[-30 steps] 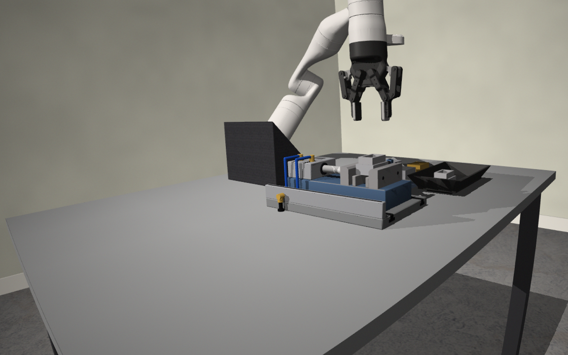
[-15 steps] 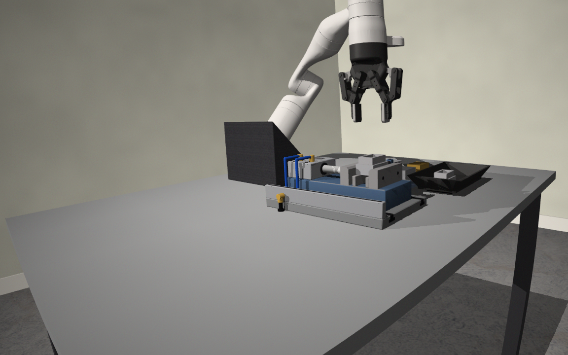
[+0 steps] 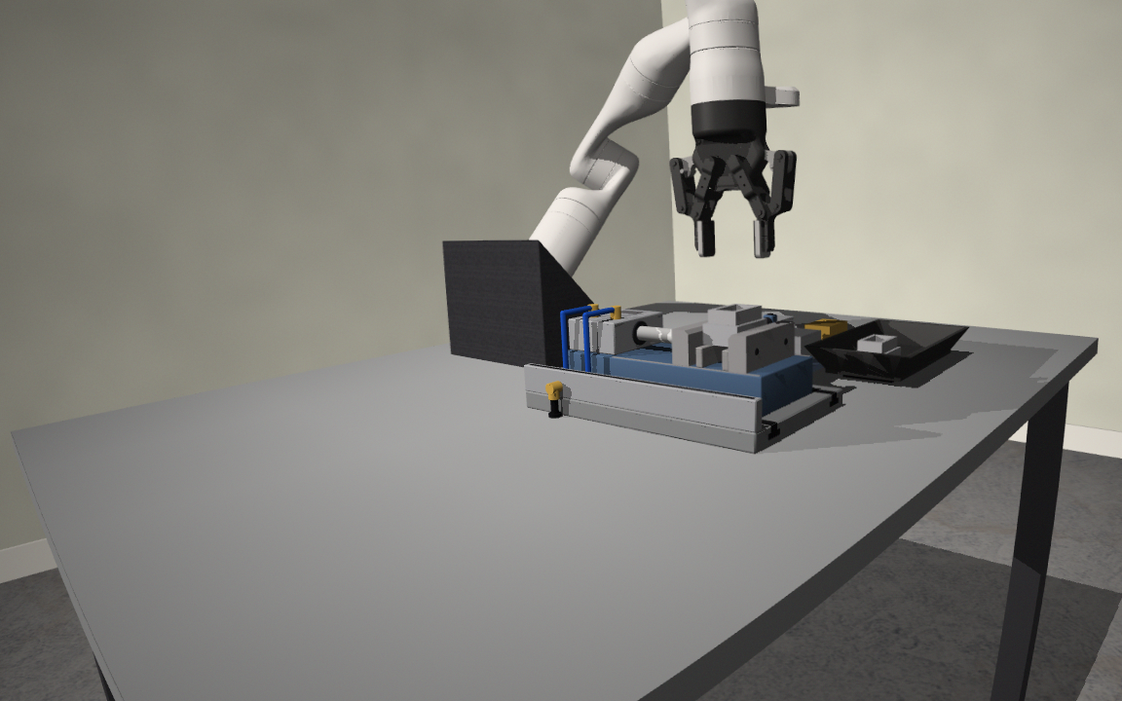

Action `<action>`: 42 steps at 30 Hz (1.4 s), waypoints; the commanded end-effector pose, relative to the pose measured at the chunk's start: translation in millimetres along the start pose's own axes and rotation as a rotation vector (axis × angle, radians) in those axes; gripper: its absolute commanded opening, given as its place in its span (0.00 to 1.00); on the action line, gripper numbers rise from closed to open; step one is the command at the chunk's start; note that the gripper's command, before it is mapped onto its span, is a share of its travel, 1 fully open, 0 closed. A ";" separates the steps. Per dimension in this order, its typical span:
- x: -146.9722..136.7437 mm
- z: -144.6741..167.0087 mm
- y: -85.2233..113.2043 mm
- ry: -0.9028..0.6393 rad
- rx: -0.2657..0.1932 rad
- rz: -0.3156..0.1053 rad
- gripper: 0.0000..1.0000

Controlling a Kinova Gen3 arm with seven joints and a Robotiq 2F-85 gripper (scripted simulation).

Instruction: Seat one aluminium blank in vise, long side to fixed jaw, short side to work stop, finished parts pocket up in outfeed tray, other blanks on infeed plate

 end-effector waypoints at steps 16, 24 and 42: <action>-0.4 -0.4 -29.1 -0.001 0.002 -0.002 0.67; -0.4 -0.3 -37.0 -0.001 0.002 -0.002 0.67; -0.4 -0.2 -42.6 -0.001 0.002 -0.002 0.67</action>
Point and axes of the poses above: the point where the finger pads meet when closed, its own y axis back along the fingers, its own x axis across the jaws, z = x × y, the point moved 3 cm from there along y, back along the fingers, and after that the axes turned 9 degrees about y, right-handed, at the moved point
